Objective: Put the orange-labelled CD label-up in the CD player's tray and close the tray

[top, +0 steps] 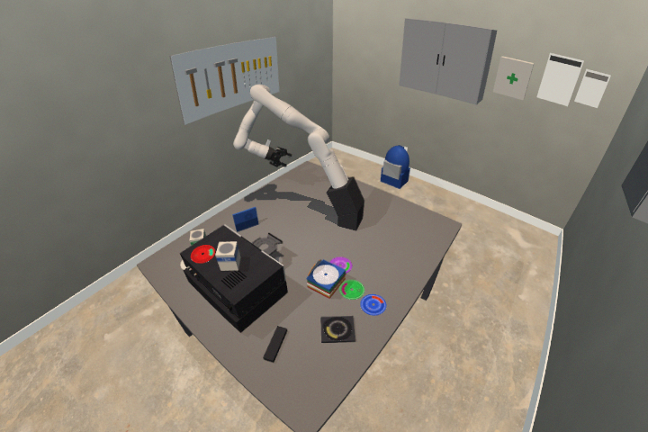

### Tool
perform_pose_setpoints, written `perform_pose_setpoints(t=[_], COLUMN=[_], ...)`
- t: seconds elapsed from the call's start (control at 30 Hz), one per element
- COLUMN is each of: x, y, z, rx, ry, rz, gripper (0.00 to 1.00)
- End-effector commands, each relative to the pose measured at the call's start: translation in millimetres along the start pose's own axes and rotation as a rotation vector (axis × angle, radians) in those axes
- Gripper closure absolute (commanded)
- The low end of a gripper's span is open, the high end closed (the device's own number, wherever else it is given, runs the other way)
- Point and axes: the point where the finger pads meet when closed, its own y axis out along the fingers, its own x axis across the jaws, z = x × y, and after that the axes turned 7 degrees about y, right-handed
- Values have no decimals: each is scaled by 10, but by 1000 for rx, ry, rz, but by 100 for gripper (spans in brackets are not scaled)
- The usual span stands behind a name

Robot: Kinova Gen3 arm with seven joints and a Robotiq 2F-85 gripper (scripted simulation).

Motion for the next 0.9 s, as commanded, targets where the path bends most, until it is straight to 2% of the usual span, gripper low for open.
perform_pose_setpoints(t=[0.0,0.63,0.87], x=[2,3,43], y=[-4,-4,17], z=[2,0,-83], rx=[0,0,18], ry=[1,-1,-36], rz=[1,1,14], gripper=[0,0,0])
